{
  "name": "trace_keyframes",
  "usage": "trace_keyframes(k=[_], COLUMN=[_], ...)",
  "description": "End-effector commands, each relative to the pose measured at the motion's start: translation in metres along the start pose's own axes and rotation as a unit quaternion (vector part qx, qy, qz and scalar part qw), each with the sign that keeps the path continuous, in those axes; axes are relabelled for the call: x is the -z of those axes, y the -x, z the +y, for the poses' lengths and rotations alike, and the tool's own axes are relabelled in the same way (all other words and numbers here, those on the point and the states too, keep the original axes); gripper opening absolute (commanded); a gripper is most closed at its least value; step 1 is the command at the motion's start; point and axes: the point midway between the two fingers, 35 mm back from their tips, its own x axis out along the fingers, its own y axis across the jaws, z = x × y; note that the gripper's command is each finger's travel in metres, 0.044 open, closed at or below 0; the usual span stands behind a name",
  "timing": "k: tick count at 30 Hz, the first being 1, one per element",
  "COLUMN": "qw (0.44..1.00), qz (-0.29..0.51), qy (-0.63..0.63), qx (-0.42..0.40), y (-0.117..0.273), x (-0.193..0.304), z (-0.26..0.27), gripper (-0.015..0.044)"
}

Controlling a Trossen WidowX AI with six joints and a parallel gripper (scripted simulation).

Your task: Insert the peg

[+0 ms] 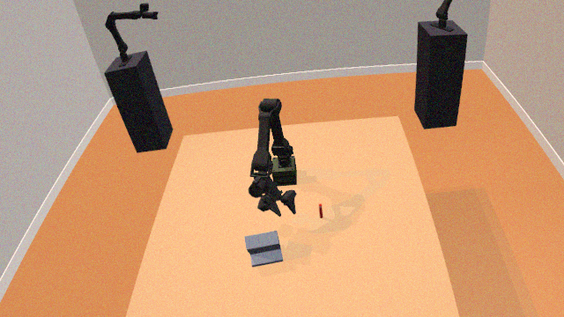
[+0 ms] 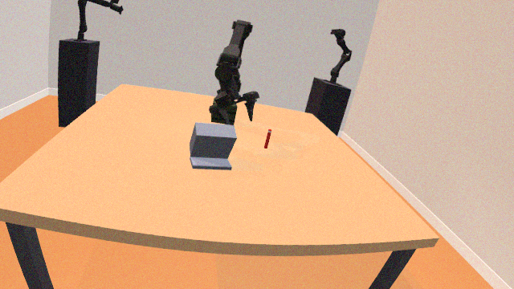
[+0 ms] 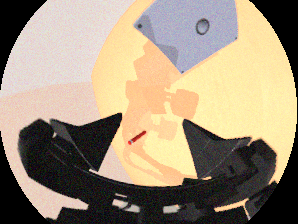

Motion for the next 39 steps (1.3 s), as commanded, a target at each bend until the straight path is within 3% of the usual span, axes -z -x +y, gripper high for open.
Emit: trace_keyframes(k=[1,39], qw=[1.000,0.951], qz=[0.012,0.115], qy=[0.020,0.225], qx=[0.017,0.180], y=[-0.005,-0.041], x=[0.005,0.090], z=[0.009,0.070], gripper=[0.0440,0.0440])
